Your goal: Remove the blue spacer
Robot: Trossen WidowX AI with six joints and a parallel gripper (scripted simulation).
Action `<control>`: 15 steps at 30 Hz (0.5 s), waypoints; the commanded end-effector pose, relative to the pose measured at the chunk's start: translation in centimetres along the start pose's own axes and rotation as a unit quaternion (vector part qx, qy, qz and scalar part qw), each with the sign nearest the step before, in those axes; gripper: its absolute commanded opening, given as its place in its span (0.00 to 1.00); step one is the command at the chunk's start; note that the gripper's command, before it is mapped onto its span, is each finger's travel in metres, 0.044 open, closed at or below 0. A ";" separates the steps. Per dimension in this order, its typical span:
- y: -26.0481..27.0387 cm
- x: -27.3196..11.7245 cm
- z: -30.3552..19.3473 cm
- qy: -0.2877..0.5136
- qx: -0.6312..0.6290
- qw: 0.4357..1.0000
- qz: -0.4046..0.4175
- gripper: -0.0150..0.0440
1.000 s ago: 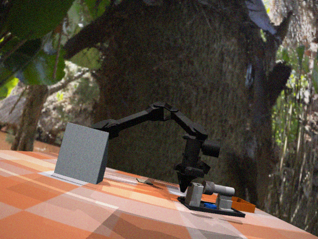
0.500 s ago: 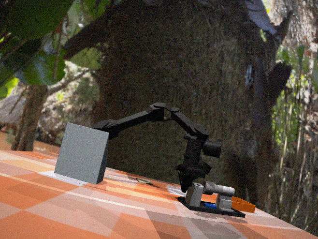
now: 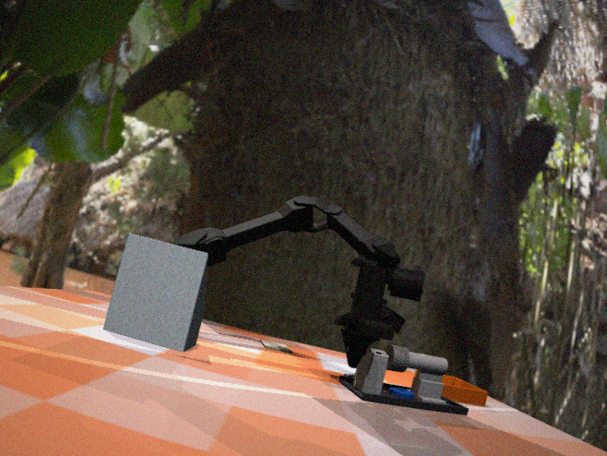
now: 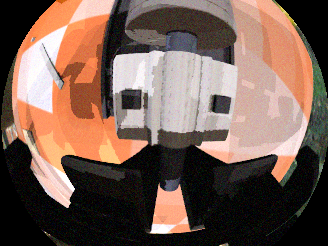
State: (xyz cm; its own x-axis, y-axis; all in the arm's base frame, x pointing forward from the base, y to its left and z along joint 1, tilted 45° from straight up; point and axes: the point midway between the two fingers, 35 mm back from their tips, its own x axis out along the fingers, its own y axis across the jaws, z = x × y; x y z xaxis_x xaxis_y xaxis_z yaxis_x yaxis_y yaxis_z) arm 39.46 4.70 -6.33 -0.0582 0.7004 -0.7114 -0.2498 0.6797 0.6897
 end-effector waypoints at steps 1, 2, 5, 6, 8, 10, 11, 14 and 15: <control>0.0 -0.1 0.4 -0.004 -0.002 1.000 -0.001 0.25; 0.0 -0.1 0.4 -0.004 -0.002 1.000 -0.001 0.25; 0.0 -0.1 0.5 -0.004 -0.002 1.000 -0.001 0.25; 0.0 -0.1 0.5 -0.004 -0.002 1.000 -0.001 0.25; 0.0 -0.1 0.5 -0.004 -0.002 1.000 -0.001 0.25; 0.0 -0.1 0.5 -0.004 -0.002 1.000 -0.001 0.25; 0.0 -0.1 0.5 -0.004 -0.002 1.000 -0.001 0.25; 0.0 -0.1 0.5 -0.004 -0.002 1.000 -0.001 0.25; 0.0 -0.1 0.5 -0.004 -0.002 1.000 -0.001 0.25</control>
State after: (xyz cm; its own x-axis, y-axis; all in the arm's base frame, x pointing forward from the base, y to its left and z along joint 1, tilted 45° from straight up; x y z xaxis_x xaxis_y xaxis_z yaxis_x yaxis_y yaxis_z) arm 39.57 4.71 -6.32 -0.0594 0.7005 -0.7112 -0.2492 0.6794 0.6901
